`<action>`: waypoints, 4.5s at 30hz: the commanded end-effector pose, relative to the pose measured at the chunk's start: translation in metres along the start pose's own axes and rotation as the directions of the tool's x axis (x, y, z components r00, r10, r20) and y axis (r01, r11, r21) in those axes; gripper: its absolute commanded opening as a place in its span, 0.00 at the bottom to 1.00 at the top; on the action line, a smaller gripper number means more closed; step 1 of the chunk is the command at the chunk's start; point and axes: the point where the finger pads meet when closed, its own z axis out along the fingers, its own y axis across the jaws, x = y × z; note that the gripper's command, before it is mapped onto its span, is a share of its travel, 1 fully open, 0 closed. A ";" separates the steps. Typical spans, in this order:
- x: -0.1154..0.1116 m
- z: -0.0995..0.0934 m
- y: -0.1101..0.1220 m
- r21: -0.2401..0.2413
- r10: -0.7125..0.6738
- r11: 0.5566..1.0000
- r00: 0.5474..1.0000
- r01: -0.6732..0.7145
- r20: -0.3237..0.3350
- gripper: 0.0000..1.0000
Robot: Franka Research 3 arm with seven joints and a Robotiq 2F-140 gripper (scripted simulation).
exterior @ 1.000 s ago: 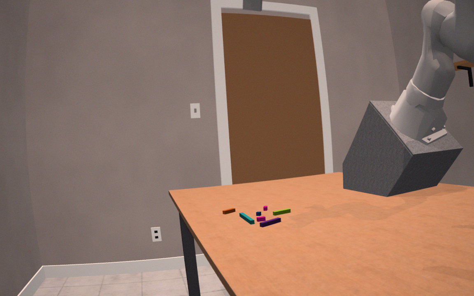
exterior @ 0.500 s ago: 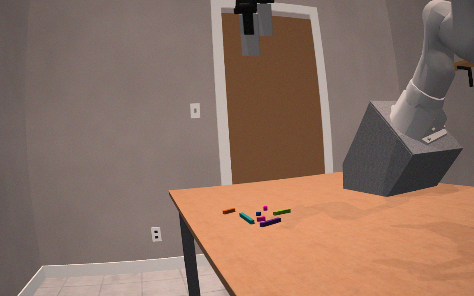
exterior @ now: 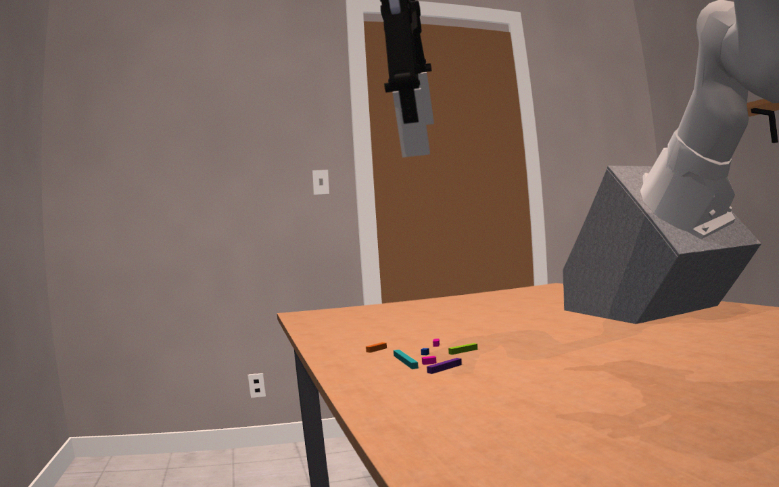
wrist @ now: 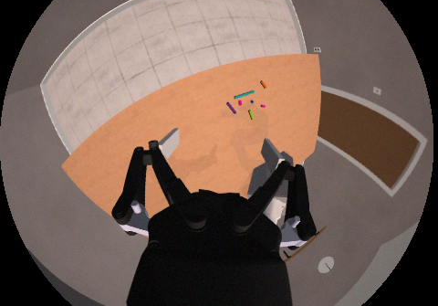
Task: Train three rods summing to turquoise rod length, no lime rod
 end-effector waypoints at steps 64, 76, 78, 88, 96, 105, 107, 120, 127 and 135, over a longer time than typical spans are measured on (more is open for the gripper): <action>-0.056 0.330 0.188 0.340 -0.379 0.841 0.907 0.421 -0.185 1.00; -0.057 0.330 0.189 0.340 -0.379 0.841 0.906 0.421 -0.186 1.00; -0.057 0.330 0.189 0.340 -0.379 0.841 0.906 0.421 -0.186 1.00; -0.057 0.330 0.189 0.340 -0.379 0.841 0.906 0.421 -0.186 1.00; -0.057 0.330 0.189 0.340 -0.379 0.841 0.906 0.421 -0.186 1.00; -0.057 0.330 0.189 0.340 -0.379 0.841 0.906 0.421 -0.186 1.00; -0.057 0.330 0.189 0.340 -0.379 0.841 0.906 0.421 -0.186 1.00; -0.057 0.330 0.189 0.340 -0.379 0.841 0.906 0.421 -0.186 1.00; -0.057 0.330 0.189 0.340 -0.379 0.841 0.906 0.421 -0.186 1.00; -0.057 0.330 0.189 0.340 -0.379 0.841 0.906 0.421 -0.186 1.00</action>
